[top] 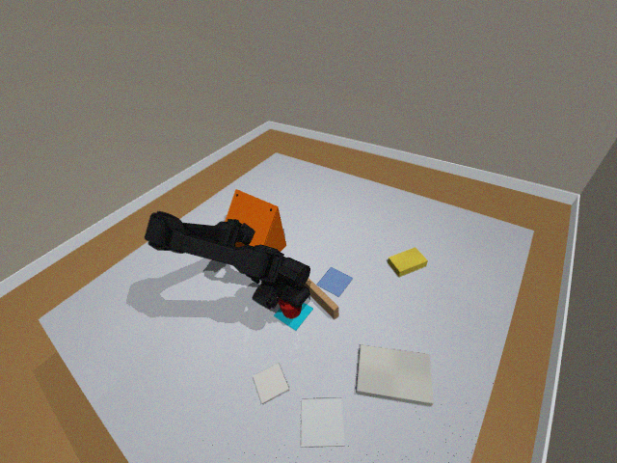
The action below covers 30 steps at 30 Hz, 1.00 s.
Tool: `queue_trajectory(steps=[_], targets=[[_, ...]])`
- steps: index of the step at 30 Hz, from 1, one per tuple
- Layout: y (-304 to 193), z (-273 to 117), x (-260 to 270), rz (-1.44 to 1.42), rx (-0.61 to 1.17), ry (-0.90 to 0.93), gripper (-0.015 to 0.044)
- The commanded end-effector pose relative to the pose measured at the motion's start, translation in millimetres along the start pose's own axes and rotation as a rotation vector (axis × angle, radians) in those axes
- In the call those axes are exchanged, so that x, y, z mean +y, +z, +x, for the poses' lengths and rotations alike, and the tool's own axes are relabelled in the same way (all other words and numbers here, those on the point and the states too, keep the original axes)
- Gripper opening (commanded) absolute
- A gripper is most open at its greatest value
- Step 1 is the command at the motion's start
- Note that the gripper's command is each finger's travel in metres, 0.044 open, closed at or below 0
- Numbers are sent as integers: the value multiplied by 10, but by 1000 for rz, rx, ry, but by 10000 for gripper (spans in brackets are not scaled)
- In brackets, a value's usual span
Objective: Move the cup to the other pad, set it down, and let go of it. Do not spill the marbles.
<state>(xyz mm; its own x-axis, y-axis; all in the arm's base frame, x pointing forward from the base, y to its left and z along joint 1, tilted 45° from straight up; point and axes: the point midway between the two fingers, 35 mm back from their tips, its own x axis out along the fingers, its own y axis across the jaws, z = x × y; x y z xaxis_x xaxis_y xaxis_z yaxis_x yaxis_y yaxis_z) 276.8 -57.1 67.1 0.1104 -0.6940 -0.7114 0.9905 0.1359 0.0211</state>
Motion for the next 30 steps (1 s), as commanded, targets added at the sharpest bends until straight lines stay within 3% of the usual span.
queue_trajectory(steps=[1,30], targets=[[1,-2,-2,1,0,-1,128],[-14,-330,12,-3,0,0,128]])
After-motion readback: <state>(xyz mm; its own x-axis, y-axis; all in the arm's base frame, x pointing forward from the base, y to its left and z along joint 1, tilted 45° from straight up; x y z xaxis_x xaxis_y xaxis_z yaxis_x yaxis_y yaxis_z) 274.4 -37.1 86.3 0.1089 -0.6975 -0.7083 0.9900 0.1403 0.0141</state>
